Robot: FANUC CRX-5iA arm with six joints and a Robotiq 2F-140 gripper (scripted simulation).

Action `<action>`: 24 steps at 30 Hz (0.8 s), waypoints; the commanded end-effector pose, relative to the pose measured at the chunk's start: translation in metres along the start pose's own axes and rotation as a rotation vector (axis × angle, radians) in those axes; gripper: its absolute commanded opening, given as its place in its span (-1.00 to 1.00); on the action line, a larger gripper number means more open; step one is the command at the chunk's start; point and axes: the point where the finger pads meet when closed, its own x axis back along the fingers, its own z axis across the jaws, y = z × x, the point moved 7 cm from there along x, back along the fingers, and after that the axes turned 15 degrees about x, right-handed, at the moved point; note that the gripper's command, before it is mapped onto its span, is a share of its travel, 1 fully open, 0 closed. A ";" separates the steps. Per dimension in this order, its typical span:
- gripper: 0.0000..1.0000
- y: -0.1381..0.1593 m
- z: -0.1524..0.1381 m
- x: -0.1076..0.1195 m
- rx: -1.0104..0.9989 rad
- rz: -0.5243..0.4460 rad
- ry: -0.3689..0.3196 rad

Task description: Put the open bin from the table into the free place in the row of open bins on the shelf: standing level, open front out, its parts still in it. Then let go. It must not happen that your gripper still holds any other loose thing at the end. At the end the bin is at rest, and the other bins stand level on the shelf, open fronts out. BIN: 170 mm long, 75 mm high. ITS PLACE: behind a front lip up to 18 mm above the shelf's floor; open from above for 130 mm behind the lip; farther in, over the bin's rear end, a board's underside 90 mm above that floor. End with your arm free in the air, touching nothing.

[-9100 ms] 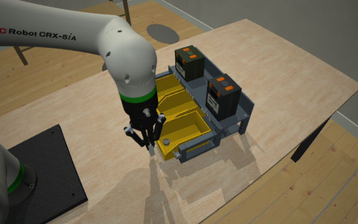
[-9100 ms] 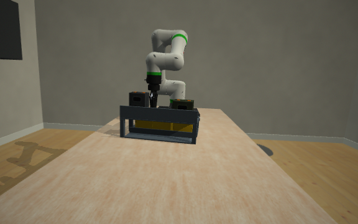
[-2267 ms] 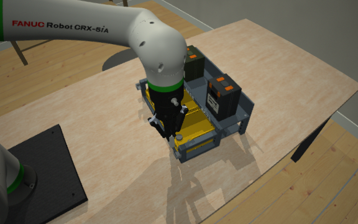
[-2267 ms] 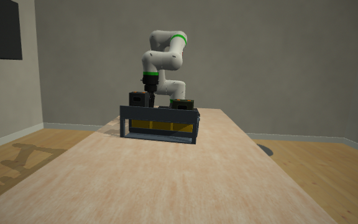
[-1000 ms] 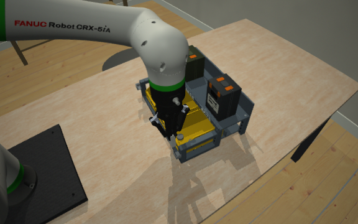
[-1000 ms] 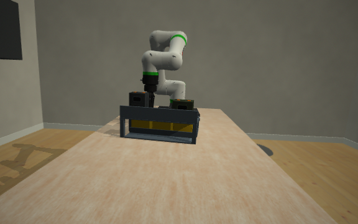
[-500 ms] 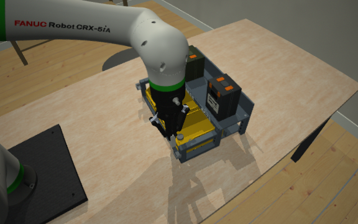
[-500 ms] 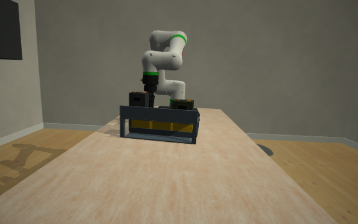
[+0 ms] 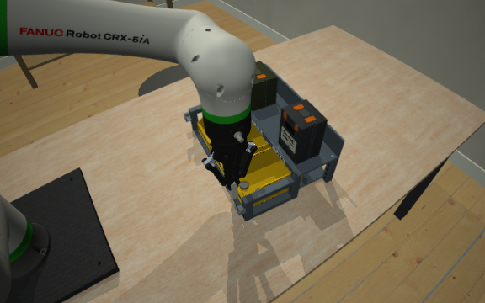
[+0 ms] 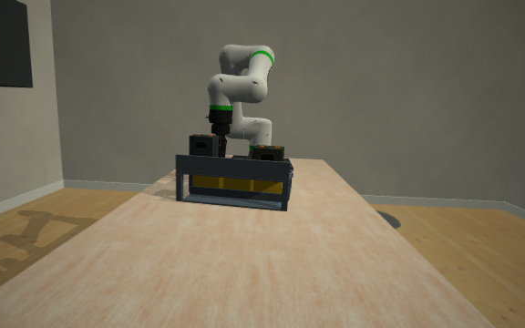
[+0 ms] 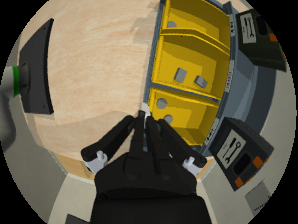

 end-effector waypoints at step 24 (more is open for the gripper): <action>-1.00 -0.004 -0.015 0.016 0.000 0.000 0.000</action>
